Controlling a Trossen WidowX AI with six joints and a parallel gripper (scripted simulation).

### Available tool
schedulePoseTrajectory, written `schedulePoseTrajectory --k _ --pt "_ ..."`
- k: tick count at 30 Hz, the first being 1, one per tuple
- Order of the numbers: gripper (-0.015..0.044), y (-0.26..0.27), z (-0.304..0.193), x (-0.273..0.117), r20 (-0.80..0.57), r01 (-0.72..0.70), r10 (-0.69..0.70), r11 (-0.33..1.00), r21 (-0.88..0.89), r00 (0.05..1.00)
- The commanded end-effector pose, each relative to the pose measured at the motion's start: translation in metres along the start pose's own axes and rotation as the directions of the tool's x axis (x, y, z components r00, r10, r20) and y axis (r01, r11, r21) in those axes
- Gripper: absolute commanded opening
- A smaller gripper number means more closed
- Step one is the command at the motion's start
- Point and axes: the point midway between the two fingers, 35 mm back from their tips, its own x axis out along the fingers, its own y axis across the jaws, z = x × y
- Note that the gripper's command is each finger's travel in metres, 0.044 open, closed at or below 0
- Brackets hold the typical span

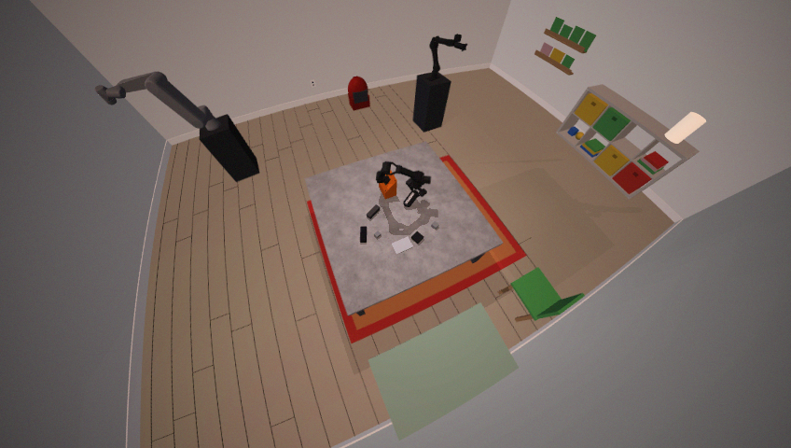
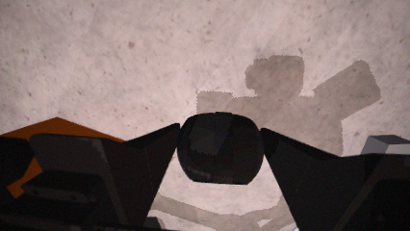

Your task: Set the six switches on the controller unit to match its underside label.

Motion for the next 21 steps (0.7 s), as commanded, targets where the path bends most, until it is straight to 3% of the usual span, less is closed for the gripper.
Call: schedulePoseTrajectory --k 1,21 --pt "0.0338 0.002 0.000 0.006 -0.015 -0.011 0.011 1.000 0.000 1.000" --pt "0.0338 0.002 0.010 0.019 -0.015 -0.010 0.010 1.000 0.000 1.000"
